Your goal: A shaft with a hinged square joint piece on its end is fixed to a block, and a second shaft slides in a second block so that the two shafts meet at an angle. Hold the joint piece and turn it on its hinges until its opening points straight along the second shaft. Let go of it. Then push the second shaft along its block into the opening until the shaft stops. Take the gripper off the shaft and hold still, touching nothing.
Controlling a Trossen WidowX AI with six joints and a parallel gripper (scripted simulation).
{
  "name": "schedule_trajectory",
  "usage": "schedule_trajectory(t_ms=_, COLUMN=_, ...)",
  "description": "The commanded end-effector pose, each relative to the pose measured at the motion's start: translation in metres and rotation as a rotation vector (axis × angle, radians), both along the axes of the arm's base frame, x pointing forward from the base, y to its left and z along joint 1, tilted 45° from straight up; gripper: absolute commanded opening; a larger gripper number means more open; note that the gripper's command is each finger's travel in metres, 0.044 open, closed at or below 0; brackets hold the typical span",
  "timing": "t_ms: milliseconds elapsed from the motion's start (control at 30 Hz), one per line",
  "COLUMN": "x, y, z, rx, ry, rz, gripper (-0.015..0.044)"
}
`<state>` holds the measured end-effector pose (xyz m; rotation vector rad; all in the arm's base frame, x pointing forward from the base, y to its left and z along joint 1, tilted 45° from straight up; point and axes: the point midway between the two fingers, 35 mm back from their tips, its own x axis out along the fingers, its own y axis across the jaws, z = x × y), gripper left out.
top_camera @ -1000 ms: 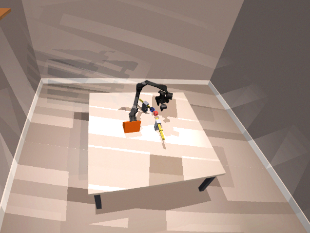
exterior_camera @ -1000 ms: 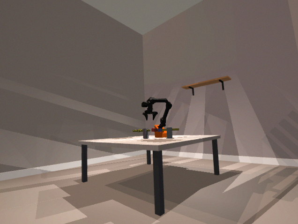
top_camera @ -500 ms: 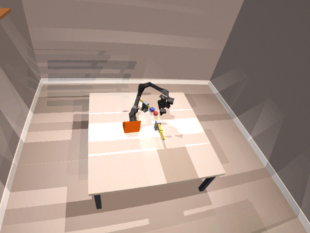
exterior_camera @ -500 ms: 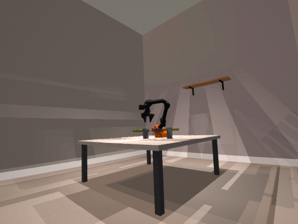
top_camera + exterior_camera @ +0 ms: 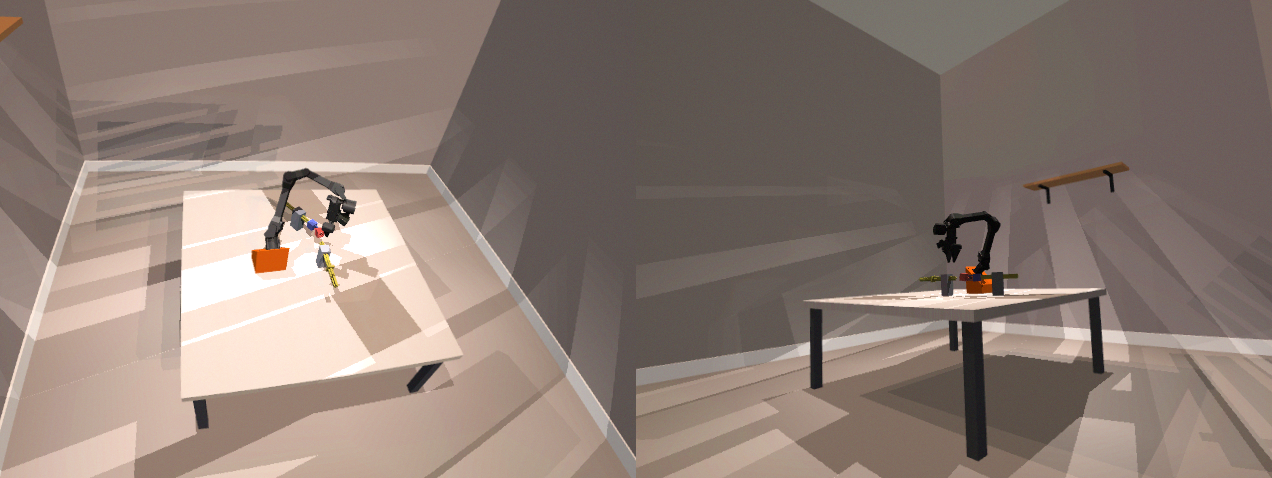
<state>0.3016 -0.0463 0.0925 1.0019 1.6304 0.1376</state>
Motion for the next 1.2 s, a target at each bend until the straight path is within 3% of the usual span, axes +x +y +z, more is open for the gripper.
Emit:
schedule_trajectory(t_ms=0, x=-0.0017, y=0.0032, z=-0.0024, rx=-0.008, ry=0.090, rz=-0.092, gripper=0.0440)
schedule_trajectory(t_ms=933, x=-0.0019, y=0.0127, z=-0.0085, rx=-0.046, ry=0.552, rz=-0.679, gripper=0.0440)
schedule_trajectory(t_ms=1167, x=-0.0019, y=0.0131, z=-0.0088, rx=-0.047, ry=0.575, rz=-0.711, gripper=0.0440)
